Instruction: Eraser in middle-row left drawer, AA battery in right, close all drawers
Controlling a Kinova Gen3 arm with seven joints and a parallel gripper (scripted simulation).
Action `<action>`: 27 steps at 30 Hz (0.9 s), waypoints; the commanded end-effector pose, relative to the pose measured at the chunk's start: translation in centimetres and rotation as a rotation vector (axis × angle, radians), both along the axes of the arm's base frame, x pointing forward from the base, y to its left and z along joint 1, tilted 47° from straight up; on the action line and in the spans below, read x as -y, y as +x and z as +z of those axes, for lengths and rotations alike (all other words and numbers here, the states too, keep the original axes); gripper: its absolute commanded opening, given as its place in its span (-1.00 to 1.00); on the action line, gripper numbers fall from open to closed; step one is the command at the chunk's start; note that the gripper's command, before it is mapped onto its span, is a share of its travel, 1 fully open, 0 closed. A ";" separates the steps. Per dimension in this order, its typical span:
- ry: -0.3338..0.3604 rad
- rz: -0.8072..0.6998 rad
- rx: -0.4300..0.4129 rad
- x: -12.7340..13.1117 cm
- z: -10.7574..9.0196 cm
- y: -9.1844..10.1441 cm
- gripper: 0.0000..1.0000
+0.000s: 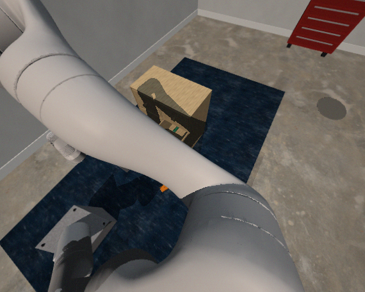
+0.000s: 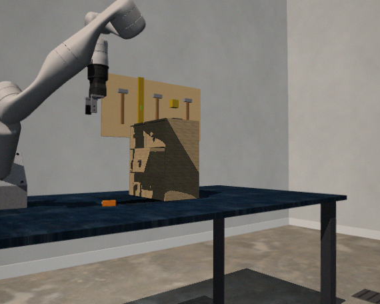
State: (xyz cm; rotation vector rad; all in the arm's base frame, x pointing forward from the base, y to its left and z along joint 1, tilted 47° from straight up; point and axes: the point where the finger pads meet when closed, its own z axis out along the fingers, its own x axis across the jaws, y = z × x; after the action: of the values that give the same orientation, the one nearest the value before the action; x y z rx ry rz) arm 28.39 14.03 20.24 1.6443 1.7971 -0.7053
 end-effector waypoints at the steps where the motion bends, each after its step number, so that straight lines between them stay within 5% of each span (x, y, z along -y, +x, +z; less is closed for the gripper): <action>1: 0.002 0.001 0.004 0.0 0.1 0.0 1.00; 27: 0.005 0.045 0.045 0.4 -0.3 0.6 1.00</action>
State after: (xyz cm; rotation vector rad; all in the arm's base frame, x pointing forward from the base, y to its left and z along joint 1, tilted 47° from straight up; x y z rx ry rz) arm 28.95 13.69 19.87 1.6135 1.7983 -0.6475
